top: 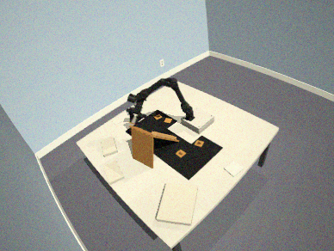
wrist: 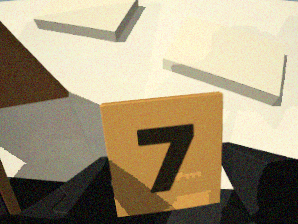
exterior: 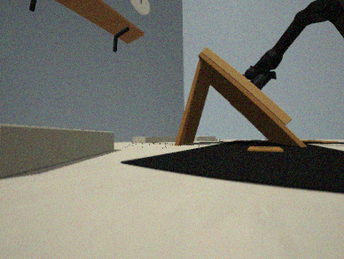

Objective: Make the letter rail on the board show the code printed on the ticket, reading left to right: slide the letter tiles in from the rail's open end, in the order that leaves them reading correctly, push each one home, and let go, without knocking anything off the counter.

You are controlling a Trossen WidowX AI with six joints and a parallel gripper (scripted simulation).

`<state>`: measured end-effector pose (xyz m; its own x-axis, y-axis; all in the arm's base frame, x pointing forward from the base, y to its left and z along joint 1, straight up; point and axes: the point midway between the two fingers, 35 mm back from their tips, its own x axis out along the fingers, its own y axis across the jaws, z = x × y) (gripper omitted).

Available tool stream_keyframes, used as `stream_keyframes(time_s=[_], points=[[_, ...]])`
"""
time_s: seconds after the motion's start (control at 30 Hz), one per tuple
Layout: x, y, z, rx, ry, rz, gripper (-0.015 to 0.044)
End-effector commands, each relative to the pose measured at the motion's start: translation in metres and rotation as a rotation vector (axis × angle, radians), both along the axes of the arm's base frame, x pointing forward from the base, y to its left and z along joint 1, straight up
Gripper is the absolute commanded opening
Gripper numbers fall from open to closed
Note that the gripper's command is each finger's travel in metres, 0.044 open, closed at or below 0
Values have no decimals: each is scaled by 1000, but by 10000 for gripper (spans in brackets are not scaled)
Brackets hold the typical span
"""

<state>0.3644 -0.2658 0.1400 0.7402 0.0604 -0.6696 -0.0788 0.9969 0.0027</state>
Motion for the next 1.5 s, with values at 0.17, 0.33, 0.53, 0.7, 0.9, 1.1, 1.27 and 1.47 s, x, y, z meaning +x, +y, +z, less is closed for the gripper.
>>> stream_keyframes(time_s=[0.17, 0.33, 0.53, 0.7, 0.9, 1.1, 1.27, 1.47], points=[[4, 0, 4, -33, -19, 36, 0], [4, -1, 4, -33, -19, 36, 0], [4, -1, 4, -33, -19, 36, 0], [4, -1, 4, -33, -19, 36, 0], [4, 0, 4, -33, -19, 36, 0], [3, 2, 3, -33, -19, 36, 0], [3, 4, 3, -33, -19, 36, 0], [2, 7, 3, -33, -19, 36, 0]])
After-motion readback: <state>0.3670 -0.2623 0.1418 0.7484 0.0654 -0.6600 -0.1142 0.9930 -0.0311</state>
